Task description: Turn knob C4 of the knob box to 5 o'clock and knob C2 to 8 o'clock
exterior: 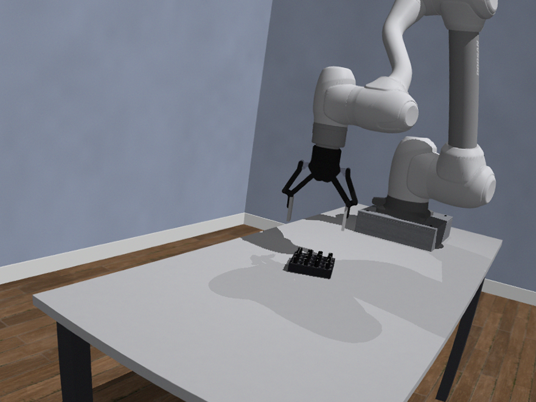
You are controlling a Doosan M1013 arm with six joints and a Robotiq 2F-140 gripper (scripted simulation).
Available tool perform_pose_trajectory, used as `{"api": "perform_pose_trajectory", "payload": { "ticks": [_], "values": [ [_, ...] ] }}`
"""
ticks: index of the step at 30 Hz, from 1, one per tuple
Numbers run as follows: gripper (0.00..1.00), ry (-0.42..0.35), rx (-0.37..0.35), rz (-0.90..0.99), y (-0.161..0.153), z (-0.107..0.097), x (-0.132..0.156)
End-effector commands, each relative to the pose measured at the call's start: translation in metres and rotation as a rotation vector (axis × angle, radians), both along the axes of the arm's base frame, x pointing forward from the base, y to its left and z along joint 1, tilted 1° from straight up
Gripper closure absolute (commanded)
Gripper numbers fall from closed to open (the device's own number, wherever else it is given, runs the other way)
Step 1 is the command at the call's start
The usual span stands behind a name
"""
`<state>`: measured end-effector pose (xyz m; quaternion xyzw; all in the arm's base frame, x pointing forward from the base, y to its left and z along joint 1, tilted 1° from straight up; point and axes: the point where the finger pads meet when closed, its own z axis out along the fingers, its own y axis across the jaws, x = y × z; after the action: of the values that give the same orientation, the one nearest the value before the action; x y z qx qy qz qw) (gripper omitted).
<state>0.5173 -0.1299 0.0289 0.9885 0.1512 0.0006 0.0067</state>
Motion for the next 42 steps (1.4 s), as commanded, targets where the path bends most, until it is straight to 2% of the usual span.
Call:
{"api": "perform_pose_trajectory", "payload": {
  "ticks": [1, 5, 7, 9, 22, 24, 25, 39, 41, 42],
  "values": [
    [0.0, 0.001, 0.003, 0.156, 0.002, 0.001, 0.005],
    [0.0, 0.002, 0.002, 0.29, 0.004, 0.002, 0.009],
    [0.0, 0.002, 0.002, 0.29, 0.004, 0.002, 0.009],
    [0.0, 0.004, 0.002, 0.415, 0.006, 0.003, 0.013],
    [0.0, 0.009, 0.0, 0.848, 0.013, 0.005, 0.026],
    [0.0, 0.009, 0.0, 0.848, 0.013, 0.005, 0.026],
    [0.0, 0.01, 0.0, 0.948, 0.015, 0.006, 0.029],
    [0.0, 0.015, -0.002, 1.41, 0.023, 0.009, 0.043],
    [0.0, 0.015, -0.002, 1.41, 0.023, 0.009, 0.043],
    [0.0, 0.016, -0.003, 1.51, 0.025, 0.009, 0.046]
  ]
}}
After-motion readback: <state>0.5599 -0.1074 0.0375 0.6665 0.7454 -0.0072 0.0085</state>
